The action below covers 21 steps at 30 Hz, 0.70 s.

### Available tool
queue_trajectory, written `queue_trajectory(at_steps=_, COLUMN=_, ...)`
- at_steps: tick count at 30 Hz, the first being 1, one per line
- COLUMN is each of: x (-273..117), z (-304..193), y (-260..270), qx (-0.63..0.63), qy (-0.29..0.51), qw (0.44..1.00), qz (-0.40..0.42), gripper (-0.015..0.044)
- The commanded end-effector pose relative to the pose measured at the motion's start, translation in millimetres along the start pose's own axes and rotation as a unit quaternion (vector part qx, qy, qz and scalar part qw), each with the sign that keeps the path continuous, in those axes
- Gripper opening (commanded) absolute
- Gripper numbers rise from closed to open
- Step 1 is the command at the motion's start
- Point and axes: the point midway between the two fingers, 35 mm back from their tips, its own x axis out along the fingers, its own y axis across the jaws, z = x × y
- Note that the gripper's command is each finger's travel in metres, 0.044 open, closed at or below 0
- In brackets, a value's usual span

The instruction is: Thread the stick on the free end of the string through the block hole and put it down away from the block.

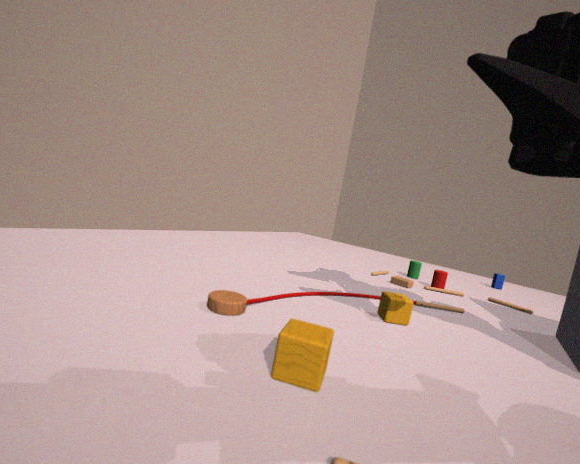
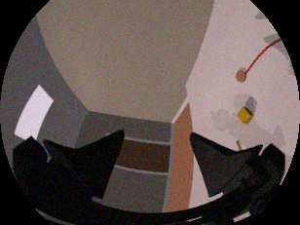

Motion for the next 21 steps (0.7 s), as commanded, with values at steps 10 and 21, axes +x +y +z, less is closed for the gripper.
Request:
queue_trajectory(at_steps=10, x=22, z=57, y=-7, qx=-0.172, qy=-0.093, qw=0.979, qz=-0.055, gripper=0.0440)
queue_trajectory(at_steps=21, x=30, z=144, y=-52, qx=-0.469, qy=-0.099, qw=0.827, qz=-0.293, gripper=0.0440)
